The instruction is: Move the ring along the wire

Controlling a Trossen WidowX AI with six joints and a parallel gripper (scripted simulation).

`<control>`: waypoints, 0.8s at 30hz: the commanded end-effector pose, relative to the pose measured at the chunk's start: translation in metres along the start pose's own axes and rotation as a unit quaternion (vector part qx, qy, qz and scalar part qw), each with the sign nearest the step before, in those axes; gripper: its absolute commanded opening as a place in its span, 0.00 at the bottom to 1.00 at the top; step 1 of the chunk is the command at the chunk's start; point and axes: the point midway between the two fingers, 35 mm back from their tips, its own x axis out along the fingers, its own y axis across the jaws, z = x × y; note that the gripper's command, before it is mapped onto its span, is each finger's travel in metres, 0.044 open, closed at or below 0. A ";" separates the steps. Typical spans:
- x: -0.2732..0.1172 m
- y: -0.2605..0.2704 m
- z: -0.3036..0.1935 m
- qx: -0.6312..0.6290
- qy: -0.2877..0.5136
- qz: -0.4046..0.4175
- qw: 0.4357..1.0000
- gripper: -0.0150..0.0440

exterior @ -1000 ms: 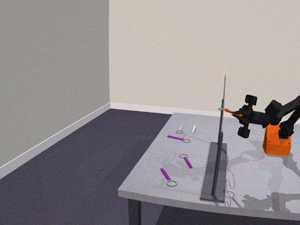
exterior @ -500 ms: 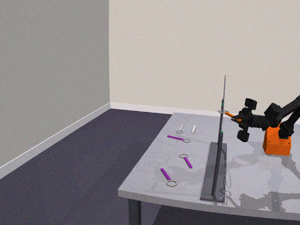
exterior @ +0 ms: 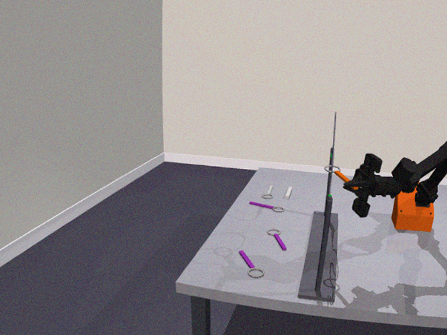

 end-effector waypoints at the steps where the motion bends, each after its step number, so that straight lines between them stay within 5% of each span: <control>1: -0.001 -0.014 0.003 -0.023 0.000 -0.019 1.000 0.00; 24: -0.015 -0.066 0.015 -0.180 0.022 -0.109 0.977 0.00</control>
